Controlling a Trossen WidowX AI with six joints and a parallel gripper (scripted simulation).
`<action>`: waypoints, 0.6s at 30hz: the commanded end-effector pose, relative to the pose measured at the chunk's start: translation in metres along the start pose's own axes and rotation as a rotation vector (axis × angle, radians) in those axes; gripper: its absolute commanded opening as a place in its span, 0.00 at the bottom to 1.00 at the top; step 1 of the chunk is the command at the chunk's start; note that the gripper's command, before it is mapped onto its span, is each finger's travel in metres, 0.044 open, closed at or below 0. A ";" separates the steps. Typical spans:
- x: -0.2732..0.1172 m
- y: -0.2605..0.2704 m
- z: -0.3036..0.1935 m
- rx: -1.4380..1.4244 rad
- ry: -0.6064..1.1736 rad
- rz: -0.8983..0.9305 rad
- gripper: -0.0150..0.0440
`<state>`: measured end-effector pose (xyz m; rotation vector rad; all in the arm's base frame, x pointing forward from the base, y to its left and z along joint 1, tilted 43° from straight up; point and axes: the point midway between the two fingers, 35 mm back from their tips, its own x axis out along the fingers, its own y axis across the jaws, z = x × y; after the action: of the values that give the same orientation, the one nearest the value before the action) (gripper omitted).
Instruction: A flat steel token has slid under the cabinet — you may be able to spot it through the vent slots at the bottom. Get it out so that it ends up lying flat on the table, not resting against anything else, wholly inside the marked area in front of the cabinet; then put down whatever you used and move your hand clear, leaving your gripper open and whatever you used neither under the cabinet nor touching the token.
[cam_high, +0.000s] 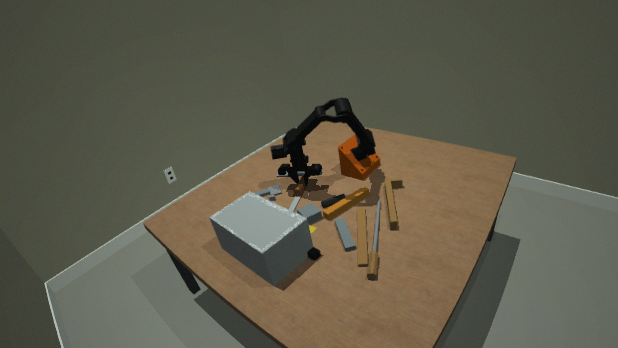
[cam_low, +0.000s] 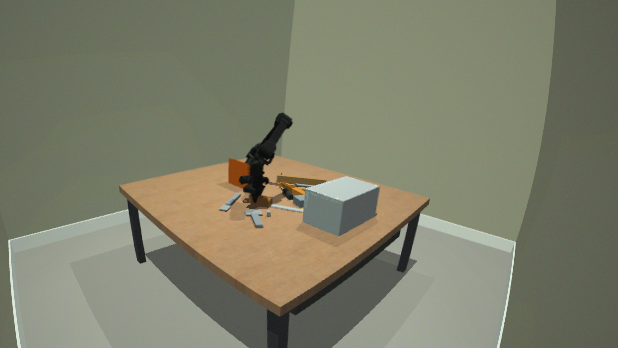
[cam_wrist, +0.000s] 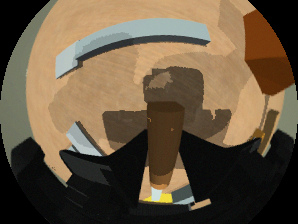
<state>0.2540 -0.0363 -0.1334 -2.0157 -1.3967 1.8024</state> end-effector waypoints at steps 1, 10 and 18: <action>-0.001 0.001 -0.001 -0.027 0.002 0.002 0.25; -0.002 -0.006 -0.006 -0.042 0.002 0.001 0.25; -0.002 -0.015 -0.012 -0.053 0.002 0.001 0.25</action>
<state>0.2550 -0.0250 -0.1232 -2.0334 -1.4558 1.7857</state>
